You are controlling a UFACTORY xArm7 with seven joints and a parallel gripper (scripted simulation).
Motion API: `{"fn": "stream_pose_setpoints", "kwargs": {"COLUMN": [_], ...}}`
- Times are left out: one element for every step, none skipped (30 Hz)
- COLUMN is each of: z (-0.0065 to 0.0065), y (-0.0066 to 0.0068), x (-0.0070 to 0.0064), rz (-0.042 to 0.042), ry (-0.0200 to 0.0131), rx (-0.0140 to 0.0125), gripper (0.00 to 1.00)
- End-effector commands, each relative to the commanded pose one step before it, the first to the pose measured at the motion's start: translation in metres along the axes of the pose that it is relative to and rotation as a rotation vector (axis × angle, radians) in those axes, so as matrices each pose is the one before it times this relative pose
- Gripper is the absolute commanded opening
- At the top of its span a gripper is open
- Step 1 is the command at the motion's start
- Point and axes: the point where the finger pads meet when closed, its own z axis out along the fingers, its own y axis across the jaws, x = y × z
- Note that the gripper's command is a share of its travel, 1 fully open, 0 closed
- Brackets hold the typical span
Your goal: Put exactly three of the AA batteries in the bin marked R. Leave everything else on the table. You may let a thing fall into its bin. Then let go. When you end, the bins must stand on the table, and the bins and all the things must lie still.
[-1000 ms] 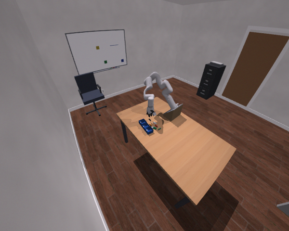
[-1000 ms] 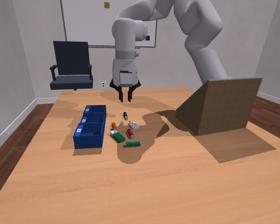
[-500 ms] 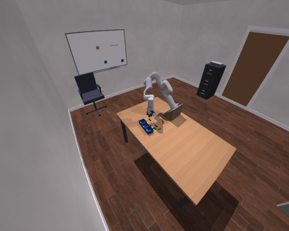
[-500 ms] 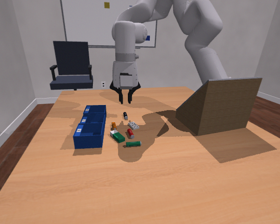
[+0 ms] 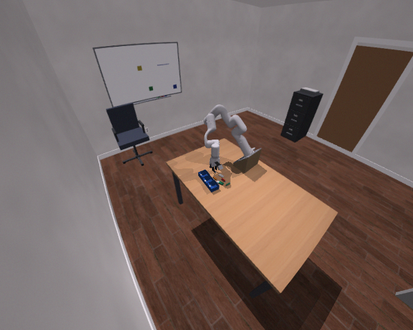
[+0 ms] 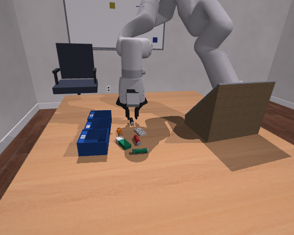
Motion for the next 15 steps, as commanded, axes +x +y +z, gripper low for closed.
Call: {"fn": "stream_pose_setpoints", "kwargs": {"z": [0.00516, 0.00001, 0.00001, 0.00001, 0.00000, 0.00000, 0.00133, 0.00133, 0.00133, 0.00133, 0.00133, 0.00133, 0.00133, 0.00000, 0.00000], "y": [0.00448, 0.00011, 0.00005, 0.00000, -0.00004, -0.00008, -0.00011, -0.00014, -0.00015, -0.00017, -0.00017, -0.00017, -0.00015, 0.00000, 0.00000], "x": [0.00158, 0.00004, 0.00002, 0.00000, -0.00001, -0.00003, -0.00004, -0.00004, -0.00005, -0.00005, -0.00005, -0.00005, -0.00004, 0.00000, 0.00000], "rz": [0.00090, 0.00000, 0.00000, 0.00000, 0.00000, 0.00000, 0.00000, 0.00000, 0.00000, 0.00000, 0.00000, 0.00000, 0.00000, 0.00000, 0.00000], "ry": [0.00055, 0.00000, 0.00000, 0.00000, 0.00000, 0.00000, 0.00000, 0.00000, 0.00000, 0.00000, 0.00000, 0.00000, 0.00000, 0.00000, 0.00000], "rx": [-0.00782, 0.00000, 0.00000, 0.00000, 0.00000, 0.00000, 0.00001, 0.00001, 0.00001, 0.00001, 0.00001, 0.00001, 0.00001, 0.00000, 0.00000], "gripper": [0.28, 0.28, 0.28, 0.28, 0.28, 0.28, 0.28, 0.28, 0.28, 0.28, 0.28, 0.28, 0.28, 0.28, 0.28]}}
